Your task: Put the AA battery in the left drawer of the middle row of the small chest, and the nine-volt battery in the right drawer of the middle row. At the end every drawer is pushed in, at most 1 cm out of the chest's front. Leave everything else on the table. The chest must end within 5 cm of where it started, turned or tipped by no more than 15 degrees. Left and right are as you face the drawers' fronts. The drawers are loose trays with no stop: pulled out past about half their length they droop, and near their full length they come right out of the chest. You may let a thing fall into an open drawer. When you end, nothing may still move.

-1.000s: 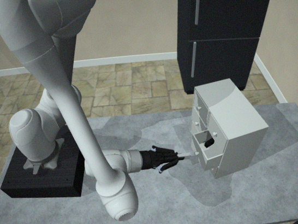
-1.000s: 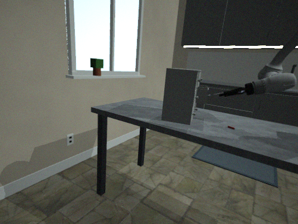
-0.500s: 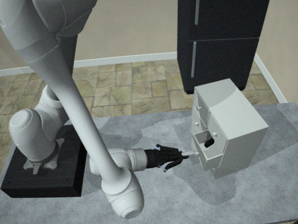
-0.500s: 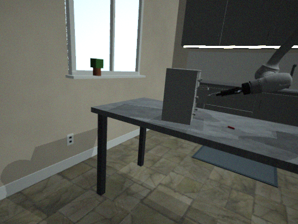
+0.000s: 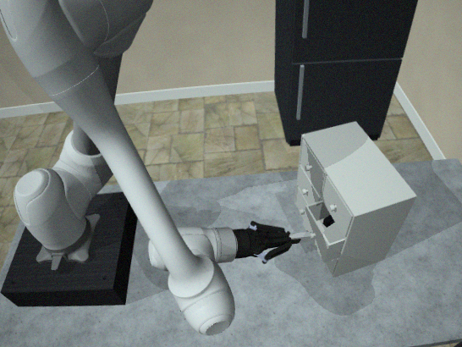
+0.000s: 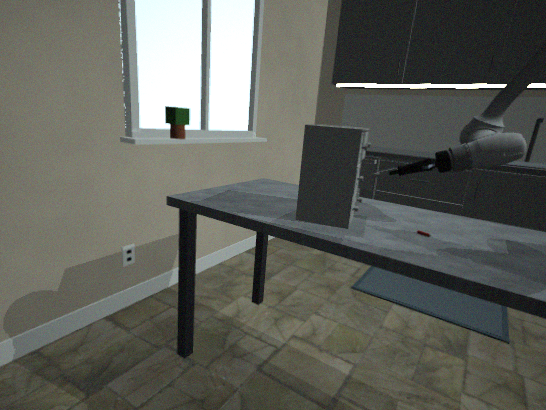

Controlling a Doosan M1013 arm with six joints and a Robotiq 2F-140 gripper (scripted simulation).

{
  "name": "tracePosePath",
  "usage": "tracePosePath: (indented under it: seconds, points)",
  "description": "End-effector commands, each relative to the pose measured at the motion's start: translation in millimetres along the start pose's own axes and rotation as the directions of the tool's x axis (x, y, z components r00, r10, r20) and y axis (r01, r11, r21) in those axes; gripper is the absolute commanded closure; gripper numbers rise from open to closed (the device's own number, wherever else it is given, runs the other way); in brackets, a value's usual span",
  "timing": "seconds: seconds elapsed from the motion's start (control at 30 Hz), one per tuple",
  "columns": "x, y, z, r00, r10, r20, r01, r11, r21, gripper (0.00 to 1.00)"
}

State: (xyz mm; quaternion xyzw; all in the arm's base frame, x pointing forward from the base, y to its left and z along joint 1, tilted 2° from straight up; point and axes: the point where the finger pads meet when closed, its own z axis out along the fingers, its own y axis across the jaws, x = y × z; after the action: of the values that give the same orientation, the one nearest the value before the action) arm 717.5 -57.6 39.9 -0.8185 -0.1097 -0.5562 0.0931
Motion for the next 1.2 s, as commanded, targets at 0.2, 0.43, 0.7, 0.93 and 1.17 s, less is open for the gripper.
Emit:
tracePosePath:
  seconds: [0.2,0.43,0.7,0.93,1.17]
  points:
    - [5.6,0.0,15.1,1.000,0.000,0.000,0.000,1.000,0.000,1.00]
    - [8.5,0.0,22.9,1.000,0.000,0.000,0.000,1.000,0.000,1.00]
    - [12.3,0.0,33.3,1.000,0.000,0.000,0.000,1.000,0.000,1.00]
    - [14.0,0.0,38.2,1.000,0.000,0.000,0.000,1.000,0.000,1.00]
    - [15.6,0.0,42.6,1.000,0.000,0.000,0.000,1.000,0.000,1.00]
